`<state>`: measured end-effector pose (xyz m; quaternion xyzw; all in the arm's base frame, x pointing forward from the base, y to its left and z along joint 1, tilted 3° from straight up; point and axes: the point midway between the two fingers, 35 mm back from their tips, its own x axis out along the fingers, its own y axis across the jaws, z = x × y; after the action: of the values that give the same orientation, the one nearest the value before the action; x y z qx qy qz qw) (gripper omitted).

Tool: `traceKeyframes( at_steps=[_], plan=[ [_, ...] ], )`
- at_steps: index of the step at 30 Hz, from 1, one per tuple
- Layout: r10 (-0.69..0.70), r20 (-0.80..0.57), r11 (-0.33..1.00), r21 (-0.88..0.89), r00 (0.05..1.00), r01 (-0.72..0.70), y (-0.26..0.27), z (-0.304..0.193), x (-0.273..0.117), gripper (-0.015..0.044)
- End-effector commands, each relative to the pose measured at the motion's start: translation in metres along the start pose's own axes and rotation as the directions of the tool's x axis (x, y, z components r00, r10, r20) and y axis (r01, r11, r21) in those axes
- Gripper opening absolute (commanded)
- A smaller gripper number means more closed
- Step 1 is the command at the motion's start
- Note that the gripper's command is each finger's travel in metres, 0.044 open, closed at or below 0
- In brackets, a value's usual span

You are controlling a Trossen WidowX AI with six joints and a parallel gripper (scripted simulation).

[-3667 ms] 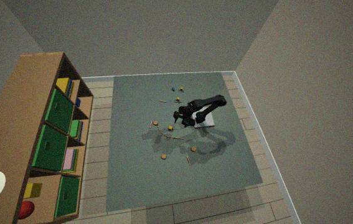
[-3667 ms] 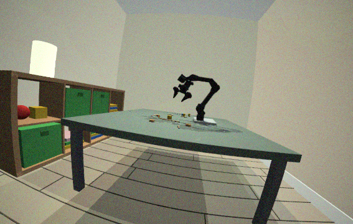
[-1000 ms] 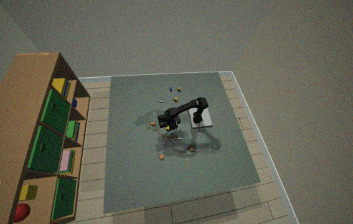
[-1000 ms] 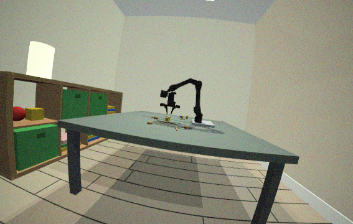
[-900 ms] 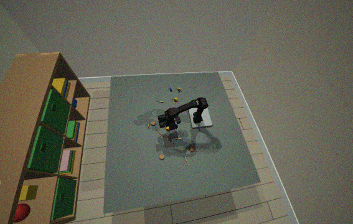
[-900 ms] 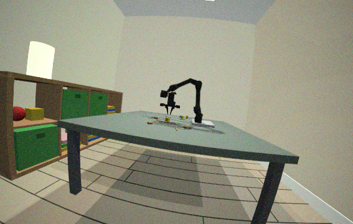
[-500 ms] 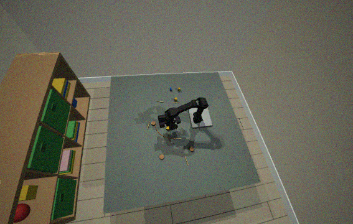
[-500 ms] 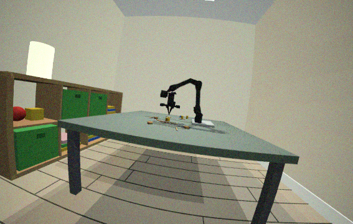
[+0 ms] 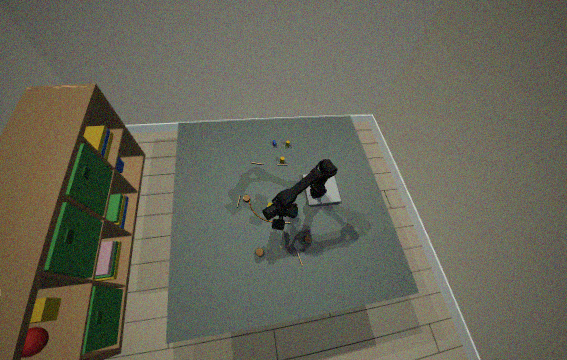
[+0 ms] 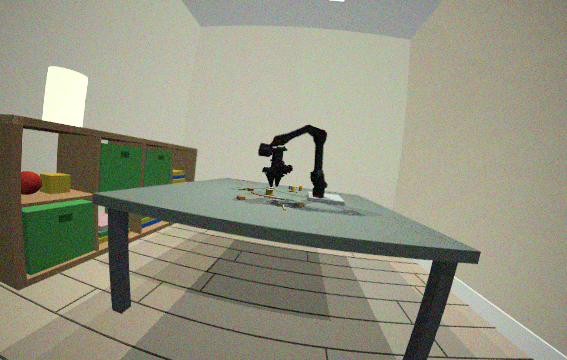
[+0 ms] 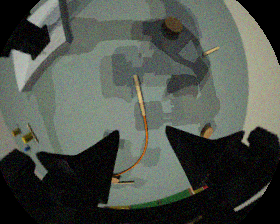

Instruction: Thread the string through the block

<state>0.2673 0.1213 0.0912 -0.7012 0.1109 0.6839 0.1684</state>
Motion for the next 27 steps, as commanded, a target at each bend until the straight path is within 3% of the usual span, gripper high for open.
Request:
traceKeyframes(
  at_steps=[1,3,5,17,27],
  plan=[
    [0.005,-0.006,0.985,-0.172,1.0,-0.006,-0.0089,0.0105,-0.0008,0.0394],
    [0.005,-0.006,0.985,-0.172,1.0,-0.006,-0.0089,0.0105,-0.0008,0.044],
    [0.005,-0.006,0.985,-0.172,1.0,-0.006,-0.0089,0.0105,-0.0008,0.044],
    [0.005,-0.006,0.985,-0.172,1.0,-0.006,-0.0089,0.0105,-0.0008,0.0125],
    [0.005,-0.006,0.985,-0.172,1.0,-0.006,-0.009,0.0104,0.0008,0.0122]
  ],
)
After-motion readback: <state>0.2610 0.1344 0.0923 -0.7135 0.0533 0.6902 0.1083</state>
